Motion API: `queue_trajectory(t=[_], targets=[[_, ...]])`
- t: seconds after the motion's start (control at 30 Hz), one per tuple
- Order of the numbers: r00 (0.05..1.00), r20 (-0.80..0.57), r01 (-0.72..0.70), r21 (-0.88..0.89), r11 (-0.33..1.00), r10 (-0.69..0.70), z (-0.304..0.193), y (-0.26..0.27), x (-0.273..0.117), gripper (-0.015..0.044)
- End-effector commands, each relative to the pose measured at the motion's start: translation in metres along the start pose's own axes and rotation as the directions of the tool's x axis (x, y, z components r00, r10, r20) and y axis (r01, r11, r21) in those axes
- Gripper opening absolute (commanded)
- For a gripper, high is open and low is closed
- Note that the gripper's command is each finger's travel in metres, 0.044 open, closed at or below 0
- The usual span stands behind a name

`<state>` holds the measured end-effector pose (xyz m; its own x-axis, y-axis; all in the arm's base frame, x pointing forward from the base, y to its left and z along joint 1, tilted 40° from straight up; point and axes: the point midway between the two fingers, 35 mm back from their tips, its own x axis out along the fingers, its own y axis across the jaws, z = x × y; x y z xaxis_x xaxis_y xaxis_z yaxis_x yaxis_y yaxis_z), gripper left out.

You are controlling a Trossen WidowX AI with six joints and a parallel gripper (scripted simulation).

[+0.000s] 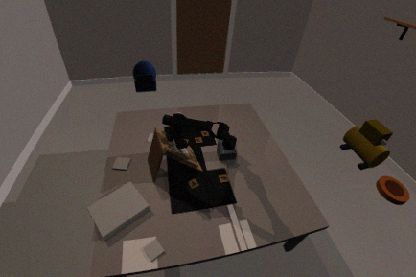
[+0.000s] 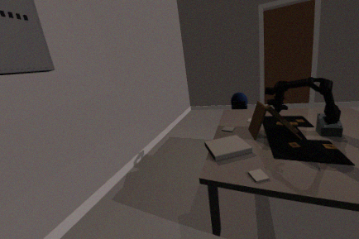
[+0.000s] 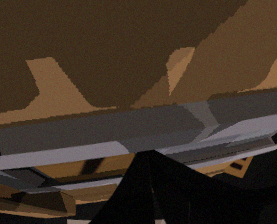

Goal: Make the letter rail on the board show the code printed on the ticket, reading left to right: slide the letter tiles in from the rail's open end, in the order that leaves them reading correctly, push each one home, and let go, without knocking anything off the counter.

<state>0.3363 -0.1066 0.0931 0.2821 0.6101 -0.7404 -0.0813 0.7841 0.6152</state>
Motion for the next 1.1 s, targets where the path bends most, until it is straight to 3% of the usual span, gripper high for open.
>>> queue_trajectory(t=[0.0,1.07], targets=[[1.000,0.004,-0.003,0.001,1.000,0.003,0.001,0.003,-0.001,0.0000],[1.000,0.004,-0.004,0.002,1.000,0.004,0.001,0.014,-0.001,0.0000]])
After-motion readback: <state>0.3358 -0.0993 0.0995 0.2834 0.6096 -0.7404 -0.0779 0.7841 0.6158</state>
